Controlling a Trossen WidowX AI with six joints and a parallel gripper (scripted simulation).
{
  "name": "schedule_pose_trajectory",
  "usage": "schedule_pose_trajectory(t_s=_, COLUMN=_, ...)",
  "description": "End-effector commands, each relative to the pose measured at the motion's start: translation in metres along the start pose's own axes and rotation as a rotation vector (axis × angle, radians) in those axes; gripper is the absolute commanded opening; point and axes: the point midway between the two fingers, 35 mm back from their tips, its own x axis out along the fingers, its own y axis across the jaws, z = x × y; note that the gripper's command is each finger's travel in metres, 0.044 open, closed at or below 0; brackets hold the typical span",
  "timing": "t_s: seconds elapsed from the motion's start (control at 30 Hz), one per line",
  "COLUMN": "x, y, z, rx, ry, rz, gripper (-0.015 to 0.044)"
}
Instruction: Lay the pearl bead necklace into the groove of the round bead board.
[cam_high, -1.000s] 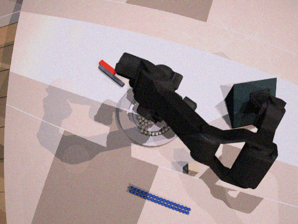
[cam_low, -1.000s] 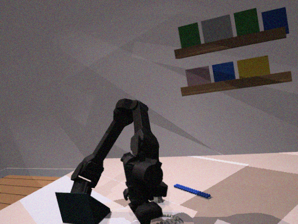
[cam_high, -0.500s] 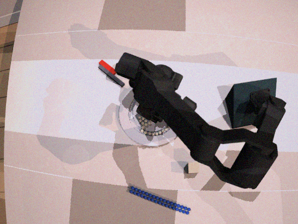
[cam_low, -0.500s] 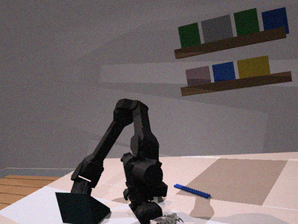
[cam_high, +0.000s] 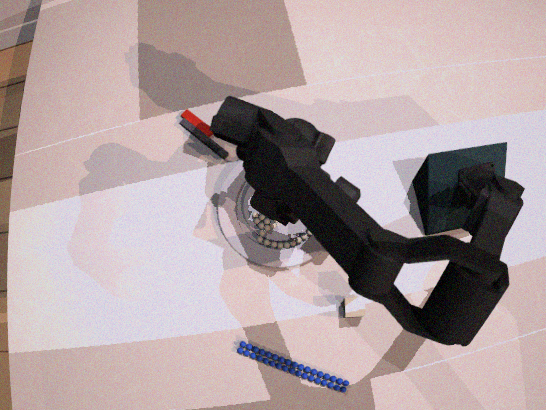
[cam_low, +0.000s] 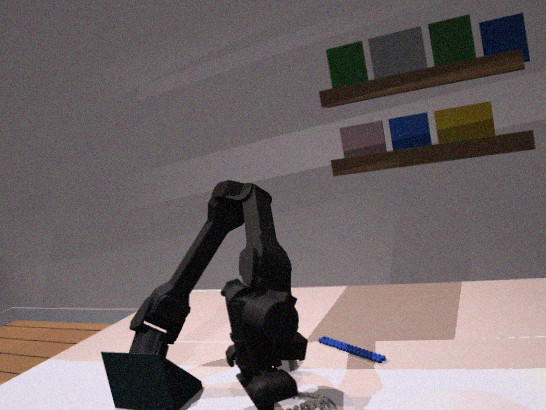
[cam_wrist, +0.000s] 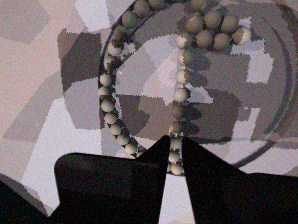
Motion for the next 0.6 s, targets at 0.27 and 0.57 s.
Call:
schedule_pose_trajectory(t_s=0.27, x=-0.0003, y=0.0, z=0.0001, rx=-0.001, ry=0.0, rz=0.0, gripper=0.0)
schedule_pose_trajectory(t_s=0.57, x=-0.0061, y=-0.0013, z=-0.0009, rx=0.008, ry=-0.007, rz=0.001, gripper=0.0)
